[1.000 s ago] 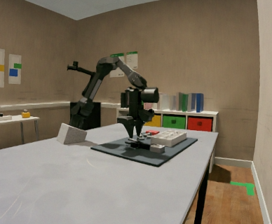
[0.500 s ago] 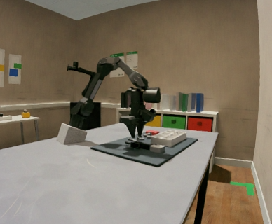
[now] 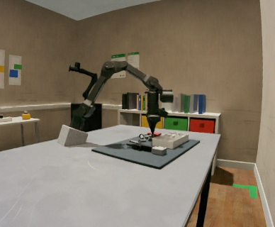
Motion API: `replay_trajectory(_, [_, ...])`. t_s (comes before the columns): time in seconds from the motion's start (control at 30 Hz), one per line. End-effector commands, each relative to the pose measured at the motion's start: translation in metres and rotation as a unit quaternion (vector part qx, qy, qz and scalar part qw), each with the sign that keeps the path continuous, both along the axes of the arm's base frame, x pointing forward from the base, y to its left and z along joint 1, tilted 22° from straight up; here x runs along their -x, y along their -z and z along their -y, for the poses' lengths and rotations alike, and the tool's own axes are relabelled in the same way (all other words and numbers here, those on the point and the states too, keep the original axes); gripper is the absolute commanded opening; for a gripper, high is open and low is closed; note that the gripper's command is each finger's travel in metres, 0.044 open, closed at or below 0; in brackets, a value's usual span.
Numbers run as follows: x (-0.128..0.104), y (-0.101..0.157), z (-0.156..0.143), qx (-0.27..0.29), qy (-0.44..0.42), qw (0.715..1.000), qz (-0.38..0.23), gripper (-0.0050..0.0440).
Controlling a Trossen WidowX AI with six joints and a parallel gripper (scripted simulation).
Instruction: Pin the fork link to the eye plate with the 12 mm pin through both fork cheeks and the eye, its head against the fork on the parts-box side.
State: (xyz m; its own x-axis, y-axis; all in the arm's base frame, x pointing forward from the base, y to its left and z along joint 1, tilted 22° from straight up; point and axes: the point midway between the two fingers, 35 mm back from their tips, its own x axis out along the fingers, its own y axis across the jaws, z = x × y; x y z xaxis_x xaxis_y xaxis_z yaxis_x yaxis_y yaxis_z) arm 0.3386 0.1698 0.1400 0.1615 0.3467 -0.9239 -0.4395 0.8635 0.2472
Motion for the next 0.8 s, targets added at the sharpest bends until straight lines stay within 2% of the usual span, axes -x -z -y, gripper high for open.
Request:
replay_trajectory(0.0, [-0.004, -0.0095, -0.0061, 0.005, -0.01, 1.0, 0.013, 0.025])
replay_trajectory(0.17, [-0.0042, -0.01, -0.0063, 0.005, -0.009, 1.0, 0.013, 0.025])
replay_trajectory(0.2, [-0.0041, -0.0108, -0.0064, 0.004, -0.009, 1.0, 0.014, 0.009])
replay_trajectory(0.77, [-0.0034, -0.0124, -0.0062, 0.003, -0.009, 1.0, 0.016, 0.009])
